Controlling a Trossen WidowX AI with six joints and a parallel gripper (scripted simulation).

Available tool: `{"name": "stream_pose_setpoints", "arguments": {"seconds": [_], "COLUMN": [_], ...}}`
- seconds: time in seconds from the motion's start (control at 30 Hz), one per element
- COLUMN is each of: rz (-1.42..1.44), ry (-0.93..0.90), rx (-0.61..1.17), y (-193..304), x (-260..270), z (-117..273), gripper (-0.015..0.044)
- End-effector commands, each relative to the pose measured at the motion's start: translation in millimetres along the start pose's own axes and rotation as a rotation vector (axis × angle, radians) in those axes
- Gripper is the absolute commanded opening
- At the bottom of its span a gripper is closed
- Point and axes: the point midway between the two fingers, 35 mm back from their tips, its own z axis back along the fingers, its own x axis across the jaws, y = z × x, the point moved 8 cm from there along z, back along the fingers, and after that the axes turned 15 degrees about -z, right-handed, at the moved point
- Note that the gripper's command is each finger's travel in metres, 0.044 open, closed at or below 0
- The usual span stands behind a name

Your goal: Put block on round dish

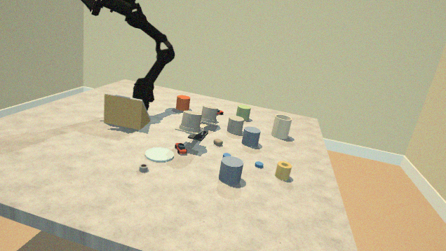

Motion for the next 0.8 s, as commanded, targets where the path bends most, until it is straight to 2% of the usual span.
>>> {"name": "stream_pose_setpoints", "arguments": {"seconds": [0.0,0.77], "rz": [0.095,0.565], "ry": [-0.064,-0.474], "rx": [0.091,0.572], "y": [17,108], "x": [10,48], "z": [2,42], "gripper": [0.0440,0.0440]}}
